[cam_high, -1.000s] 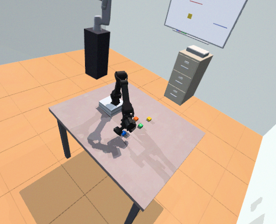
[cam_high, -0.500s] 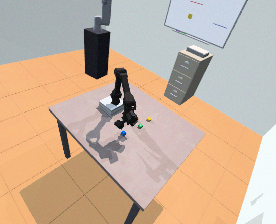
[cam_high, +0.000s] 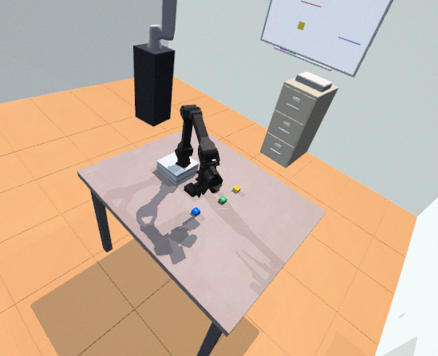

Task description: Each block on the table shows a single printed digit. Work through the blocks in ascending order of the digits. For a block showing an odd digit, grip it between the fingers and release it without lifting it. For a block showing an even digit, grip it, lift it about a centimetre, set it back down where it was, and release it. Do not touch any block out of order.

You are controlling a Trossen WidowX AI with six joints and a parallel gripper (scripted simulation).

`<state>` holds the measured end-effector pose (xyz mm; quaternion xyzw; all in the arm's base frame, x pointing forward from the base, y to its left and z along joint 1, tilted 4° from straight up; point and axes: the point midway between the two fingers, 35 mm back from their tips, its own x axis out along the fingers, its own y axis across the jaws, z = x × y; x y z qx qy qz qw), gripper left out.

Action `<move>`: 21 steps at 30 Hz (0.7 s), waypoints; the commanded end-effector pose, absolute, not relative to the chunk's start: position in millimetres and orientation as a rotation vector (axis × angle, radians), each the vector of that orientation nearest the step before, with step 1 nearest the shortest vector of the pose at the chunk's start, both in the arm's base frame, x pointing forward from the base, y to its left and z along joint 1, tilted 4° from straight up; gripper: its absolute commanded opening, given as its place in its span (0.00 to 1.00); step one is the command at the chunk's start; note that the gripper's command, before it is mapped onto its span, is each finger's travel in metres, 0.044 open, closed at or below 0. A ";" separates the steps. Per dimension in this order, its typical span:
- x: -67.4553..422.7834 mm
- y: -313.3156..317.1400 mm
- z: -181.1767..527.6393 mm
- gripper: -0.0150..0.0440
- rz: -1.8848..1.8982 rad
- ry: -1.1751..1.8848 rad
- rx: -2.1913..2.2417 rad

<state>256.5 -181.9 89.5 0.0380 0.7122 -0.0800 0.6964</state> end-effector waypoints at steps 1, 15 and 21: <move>281.0 -145.5 88.3 0.46 -0.151 1.573 0.071; 318.9 -21.2 76.4 0.50 -0.162 1.589 0.088; 316.1 -24.6 -1.1 0.77 -0.162 1.589 0.088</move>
